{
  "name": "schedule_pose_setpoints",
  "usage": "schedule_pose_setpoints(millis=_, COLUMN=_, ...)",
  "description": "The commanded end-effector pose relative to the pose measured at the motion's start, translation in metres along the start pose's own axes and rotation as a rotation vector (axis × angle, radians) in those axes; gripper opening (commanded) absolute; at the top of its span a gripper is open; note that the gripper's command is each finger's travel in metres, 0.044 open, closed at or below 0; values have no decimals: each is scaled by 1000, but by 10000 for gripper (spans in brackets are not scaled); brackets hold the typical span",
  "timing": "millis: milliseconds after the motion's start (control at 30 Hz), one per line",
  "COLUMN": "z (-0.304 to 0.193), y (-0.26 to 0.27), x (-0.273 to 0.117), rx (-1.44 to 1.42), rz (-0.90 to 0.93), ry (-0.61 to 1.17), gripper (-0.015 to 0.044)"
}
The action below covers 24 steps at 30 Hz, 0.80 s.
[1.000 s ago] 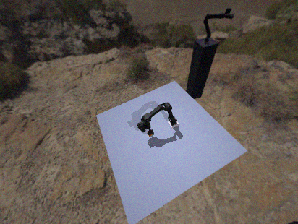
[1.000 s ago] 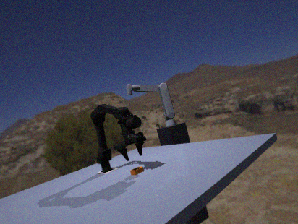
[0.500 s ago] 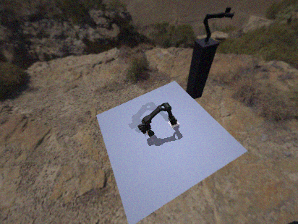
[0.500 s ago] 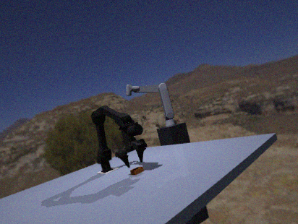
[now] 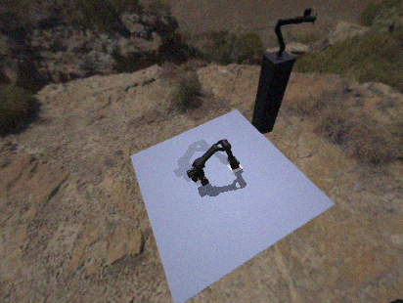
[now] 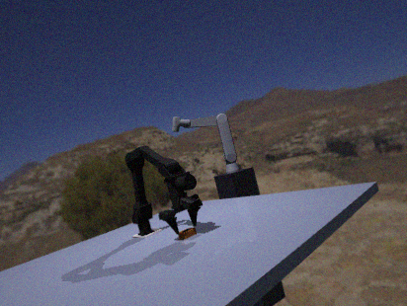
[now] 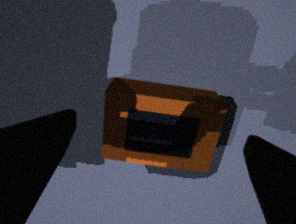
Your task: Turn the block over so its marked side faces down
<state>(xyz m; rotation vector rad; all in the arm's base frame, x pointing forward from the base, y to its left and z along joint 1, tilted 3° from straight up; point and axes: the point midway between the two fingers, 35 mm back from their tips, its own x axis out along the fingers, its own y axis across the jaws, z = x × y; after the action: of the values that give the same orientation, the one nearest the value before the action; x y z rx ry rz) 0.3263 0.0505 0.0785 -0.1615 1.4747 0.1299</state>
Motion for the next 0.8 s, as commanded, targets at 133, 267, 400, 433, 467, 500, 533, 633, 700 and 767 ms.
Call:
schedule_pose_setpoints(millis=133, z=-2, y=-1, x=17, rx=-4, rz=-4, ry=14, gripper=440)
schedule_pose_setpoints(millis=267, z=-2, y=-1, x=17, rx=-4, rz=-4, ry=14, gripper=387)
schedule_pose_setpoints(millis=400, z=-2, y=-1, x=17, rx=-4, rz=-4, ry=14, gripper=283)
schedule_pose_setpoints(millis=433, z=-2, y=-1, x=17, rx=-4, rz=-4, ry=14, gripper=256)
schedule_pose_setpoints(millis=467, z=-2, y=-1, x=17, rx=-4, rz=-4, ry=14, gripper=250)
schedule_pose_setpoints(millis=500, z=-2, y=-1, x=17, rx=-4, rz=-4, ry=14, gripper=243)
schedule_pose_setpoints(millis=533, z=-2, y=-1, x=17, rx=-4, rz=-4, ry=14, gripper=236)
schedule_pose_setpoints(millis=633, z=-2, y=-1, x=17, rx=-4, rz=-4, ry=14, gripper=216)
schedule_pose_setpoints(millis=700, z=-2, y=-1, x=17, rx=-4, rz=-4, ry=14, gripper=203)
schedule_pose_setpoints(millis=767, z=-2, y=-1, x=17, rx=-4, rz=-4, ry=14, gripper=190)
